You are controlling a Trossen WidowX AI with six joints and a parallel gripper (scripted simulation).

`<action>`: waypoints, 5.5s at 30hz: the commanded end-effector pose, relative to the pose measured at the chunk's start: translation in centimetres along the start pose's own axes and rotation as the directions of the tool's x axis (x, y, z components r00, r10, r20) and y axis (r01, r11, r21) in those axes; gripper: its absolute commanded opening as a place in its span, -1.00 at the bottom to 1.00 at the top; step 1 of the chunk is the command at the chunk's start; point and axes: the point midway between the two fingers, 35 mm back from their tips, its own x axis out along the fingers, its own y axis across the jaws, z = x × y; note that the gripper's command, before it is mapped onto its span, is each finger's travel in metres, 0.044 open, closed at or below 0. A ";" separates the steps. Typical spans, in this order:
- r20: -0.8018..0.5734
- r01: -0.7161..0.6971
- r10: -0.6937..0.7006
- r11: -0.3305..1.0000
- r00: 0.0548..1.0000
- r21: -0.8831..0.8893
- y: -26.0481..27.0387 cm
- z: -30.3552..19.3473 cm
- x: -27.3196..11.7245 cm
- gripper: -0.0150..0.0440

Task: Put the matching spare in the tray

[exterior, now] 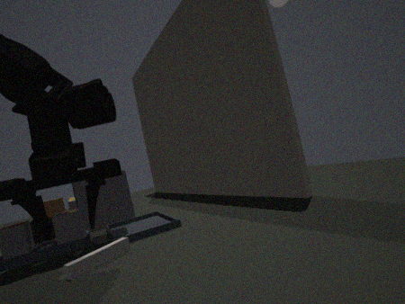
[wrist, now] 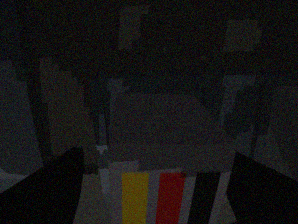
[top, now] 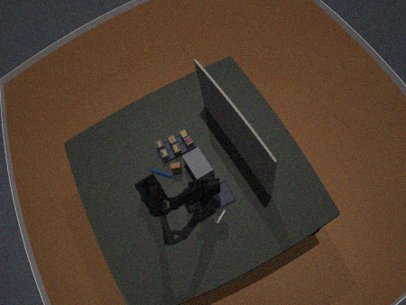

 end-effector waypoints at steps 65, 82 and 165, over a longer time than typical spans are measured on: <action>-0.011 0.001 -0.001 1.000 1.000 -0.001 0.4 -0.2 -4.2 -0.49; -0.010 0.001 -0.001 1.000 1.000 -0.004 0.0 -0.1 -7.9 -0.49; -0.017 -0.002 0.002 1.000 1.000 0.001 10.8 1.0 -12.8 -0.49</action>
